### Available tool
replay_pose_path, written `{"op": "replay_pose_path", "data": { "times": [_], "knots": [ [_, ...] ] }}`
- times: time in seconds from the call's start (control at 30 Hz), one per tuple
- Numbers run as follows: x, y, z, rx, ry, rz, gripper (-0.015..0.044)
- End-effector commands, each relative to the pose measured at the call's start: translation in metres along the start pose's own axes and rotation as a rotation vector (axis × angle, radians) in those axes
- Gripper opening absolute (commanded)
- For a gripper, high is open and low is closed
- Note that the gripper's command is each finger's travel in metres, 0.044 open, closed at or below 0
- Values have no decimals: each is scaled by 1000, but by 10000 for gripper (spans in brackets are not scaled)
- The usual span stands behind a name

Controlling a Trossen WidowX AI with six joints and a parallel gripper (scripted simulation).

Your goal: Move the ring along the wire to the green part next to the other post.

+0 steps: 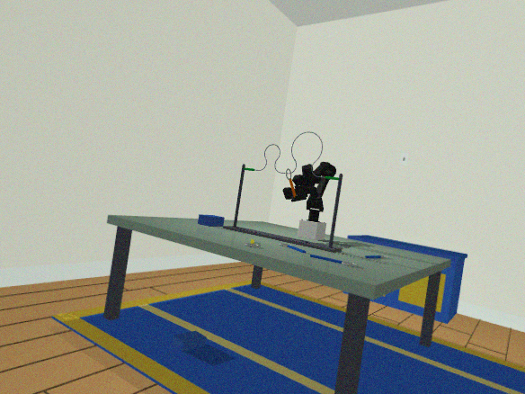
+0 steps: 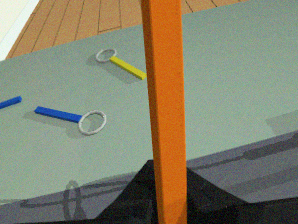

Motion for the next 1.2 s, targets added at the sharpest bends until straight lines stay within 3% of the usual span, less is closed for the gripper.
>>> {"op": "replay_pose_path", "data": {
  "times": [0.0, 1.17],
  "knots": [
    [11, 2, 0, 9, -66, 35, -150],
    [91, 34, 18, 164, -686, 397, -150]
  ]
}}
Point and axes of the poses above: the point midway between the two fingers, 35 mm back from their tips, its own y axis back along the fingers, its own x axis across the jaws, z = x × y, the point moved 6 cm from there along y, back along the fingers, and after that the axes turned 13 degrees about -y, right-handed, at the moved point
